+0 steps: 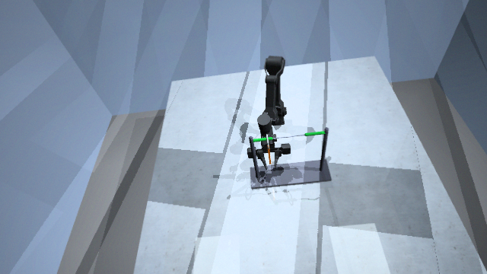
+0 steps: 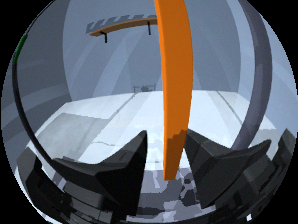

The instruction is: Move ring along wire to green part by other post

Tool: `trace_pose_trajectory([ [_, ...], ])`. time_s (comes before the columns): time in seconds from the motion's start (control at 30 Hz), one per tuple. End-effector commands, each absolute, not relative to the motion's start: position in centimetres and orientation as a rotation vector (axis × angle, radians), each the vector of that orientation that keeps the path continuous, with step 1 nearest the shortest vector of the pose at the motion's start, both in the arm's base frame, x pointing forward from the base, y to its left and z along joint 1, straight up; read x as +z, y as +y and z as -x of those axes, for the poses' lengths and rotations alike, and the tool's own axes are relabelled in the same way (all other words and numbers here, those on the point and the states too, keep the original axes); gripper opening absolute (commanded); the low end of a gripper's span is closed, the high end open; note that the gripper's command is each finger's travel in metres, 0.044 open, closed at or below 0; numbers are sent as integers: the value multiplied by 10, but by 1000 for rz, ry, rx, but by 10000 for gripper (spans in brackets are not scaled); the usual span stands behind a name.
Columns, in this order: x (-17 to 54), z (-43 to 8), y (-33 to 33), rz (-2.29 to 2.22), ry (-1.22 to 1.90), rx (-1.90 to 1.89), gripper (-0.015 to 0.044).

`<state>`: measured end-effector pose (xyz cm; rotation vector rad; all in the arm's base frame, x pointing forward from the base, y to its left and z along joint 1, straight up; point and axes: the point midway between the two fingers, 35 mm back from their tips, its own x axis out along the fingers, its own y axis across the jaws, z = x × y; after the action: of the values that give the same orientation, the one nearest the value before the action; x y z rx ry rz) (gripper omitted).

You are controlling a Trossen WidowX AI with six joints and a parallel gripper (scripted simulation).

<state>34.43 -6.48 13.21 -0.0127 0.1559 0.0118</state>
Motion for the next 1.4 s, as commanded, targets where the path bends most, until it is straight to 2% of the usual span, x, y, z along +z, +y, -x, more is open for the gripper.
trace_pose_trajectory([
  [0.0, 131, -345, -65, 6, 158, 9, 160],
  [0.4, 131, -345, -65, 6, 158, 9, 160],
  [0.8, 131, -345, -64, 12, 158, 13, -150],
  [1.37, 148, -345, -63, 12, 157, 4, -150],
])
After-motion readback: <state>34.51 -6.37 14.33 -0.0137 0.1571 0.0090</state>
